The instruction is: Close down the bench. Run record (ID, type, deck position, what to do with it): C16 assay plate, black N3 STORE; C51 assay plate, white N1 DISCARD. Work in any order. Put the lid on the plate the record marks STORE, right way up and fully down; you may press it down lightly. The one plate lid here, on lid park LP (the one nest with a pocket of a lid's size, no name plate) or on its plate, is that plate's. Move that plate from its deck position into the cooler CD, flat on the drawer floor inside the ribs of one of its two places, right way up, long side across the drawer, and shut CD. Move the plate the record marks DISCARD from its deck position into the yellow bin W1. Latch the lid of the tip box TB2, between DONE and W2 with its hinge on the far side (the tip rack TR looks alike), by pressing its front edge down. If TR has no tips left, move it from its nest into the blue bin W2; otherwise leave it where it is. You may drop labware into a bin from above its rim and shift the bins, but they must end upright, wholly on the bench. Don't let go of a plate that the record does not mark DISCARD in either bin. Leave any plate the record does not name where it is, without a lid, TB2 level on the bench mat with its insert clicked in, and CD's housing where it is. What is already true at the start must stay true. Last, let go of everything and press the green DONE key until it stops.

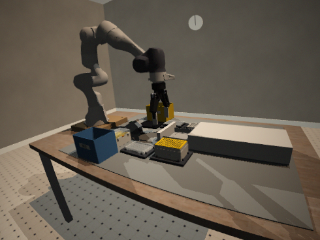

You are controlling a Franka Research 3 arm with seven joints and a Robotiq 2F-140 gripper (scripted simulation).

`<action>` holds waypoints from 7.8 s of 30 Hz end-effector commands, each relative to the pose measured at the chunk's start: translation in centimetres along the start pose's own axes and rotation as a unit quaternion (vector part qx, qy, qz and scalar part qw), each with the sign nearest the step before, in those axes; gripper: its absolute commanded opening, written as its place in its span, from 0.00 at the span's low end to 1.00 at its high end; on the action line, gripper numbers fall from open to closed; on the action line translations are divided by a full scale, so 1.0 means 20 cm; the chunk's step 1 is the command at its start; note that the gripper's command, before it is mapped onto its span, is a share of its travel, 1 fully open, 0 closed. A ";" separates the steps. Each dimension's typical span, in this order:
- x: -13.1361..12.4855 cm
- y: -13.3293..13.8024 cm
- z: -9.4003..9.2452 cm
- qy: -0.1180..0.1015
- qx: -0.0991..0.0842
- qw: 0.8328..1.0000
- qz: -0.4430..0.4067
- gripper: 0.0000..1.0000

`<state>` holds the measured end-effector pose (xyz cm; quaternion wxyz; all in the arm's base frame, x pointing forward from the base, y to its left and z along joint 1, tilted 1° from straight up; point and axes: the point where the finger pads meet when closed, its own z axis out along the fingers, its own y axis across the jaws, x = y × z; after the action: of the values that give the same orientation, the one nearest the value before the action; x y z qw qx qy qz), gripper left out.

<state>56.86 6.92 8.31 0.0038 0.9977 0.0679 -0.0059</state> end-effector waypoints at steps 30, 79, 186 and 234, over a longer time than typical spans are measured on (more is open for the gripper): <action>0.01 0.00 0.20 0.003 -0.001 1.000 0.003 0.87; 0.01 0.00 0.36 0.003 -0.001 1.000 0.003 0.00; -0.02 0.00 0.36 0.003 -0.001 1.000 0.003 0.00; -0.03 0.00 0.36 0.003 -0.001 1.000 0.003 0.00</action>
<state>56.36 6.86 1.26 0.0043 0.9978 0.0662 0.0003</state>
